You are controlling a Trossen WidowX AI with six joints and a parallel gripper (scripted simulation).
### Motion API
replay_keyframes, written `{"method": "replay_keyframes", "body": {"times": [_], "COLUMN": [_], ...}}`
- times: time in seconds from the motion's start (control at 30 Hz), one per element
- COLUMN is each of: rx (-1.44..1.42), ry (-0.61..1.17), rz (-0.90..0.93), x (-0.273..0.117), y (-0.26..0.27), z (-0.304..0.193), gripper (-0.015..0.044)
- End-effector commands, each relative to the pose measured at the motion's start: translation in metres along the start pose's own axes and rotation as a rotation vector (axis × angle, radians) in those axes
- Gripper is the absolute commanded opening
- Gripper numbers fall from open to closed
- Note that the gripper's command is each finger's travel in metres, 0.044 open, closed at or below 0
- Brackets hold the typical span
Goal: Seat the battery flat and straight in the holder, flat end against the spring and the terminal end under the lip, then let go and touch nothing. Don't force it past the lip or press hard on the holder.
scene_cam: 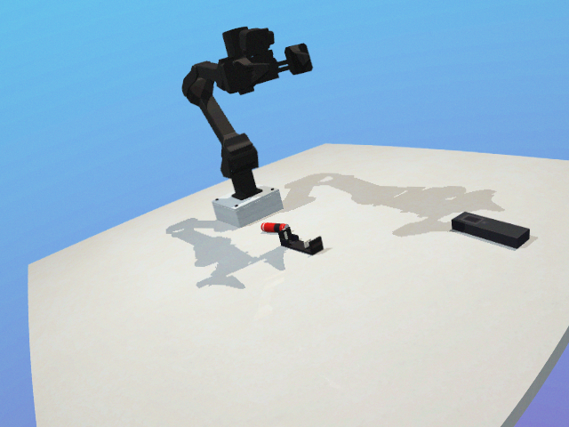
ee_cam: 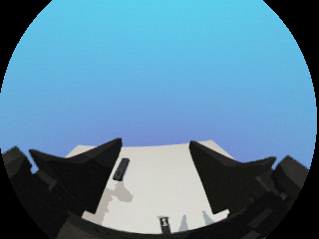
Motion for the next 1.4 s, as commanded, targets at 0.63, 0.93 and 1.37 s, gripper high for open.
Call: {"method": "replay_keyframes", "body": {"times": [0.63, 0.93, 1.37], "rx": [-0.347, -0.347, -0.347], "ry": [1.571, 1.571, 1.571], "rz": [0.048, 0.048, 0.048], "x": [-0.075, -0.075, -0.073], "y": [-0.06, -0.06, -0.064], "z": [-0.195, -0.195, -0.215], "gripper": [0.0222, 0.0222, 0.0222]}}
Point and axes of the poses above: the point midway between the two fingers, 35 mm back from their tips, its own x axis out along the fingers, its own y axis across the jaws, z = x × y, the point moved 7 cm from there along -x, back along the fingers, and after that the axes turned 8 degrees about x, right-handed, at the moved point
